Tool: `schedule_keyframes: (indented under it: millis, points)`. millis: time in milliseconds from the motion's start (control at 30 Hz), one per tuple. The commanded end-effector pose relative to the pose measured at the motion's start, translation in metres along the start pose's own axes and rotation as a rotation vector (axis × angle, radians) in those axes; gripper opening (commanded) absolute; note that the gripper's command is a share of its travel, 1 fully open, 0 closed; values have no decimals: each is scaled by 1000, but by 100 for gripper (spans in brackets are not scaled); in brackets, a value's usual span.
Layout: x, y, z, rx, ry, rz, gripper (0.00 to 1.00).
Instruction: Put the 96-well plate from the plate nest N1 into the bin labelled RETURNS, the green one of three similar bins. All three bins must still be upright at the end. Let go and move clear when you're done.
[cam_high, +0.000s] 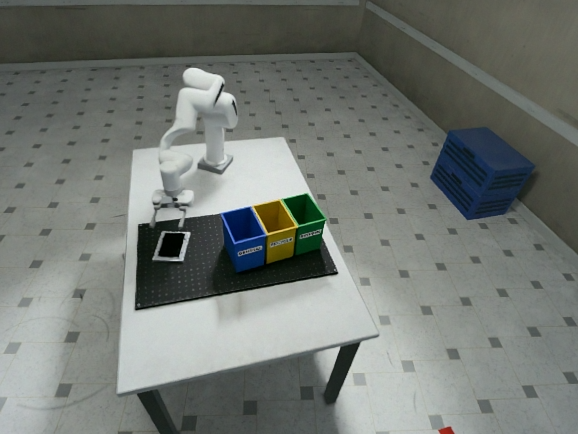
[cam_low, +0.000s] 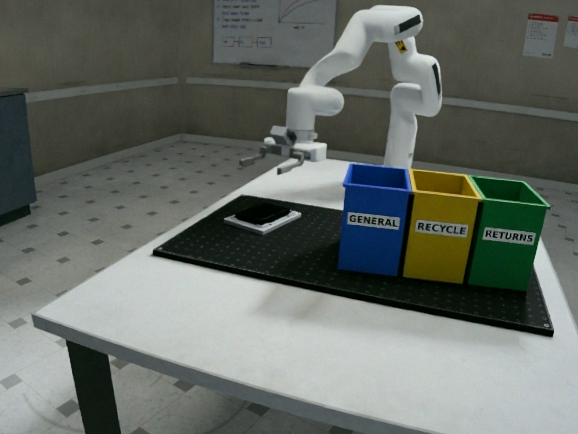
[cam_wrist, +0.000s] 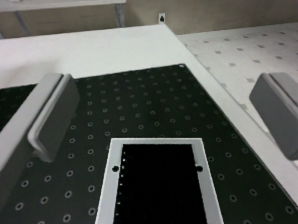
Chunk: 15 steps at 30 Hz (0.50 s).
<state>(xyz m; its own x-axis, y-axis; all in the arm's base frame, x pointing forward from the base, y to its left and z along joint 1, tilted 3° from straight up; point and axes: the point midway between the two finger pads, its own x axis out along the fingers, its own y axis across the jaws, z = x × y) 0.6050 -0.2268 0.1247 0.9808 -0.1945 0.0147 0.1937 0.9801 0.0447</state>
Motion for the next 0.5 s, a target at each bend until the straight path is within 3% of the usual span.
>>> schedule_keyframes:
  millis: [0,467]
  points:
    - [1,0,-7,-1,-5,0,37]
    - [1,0,-27,-1,-5,0,37]
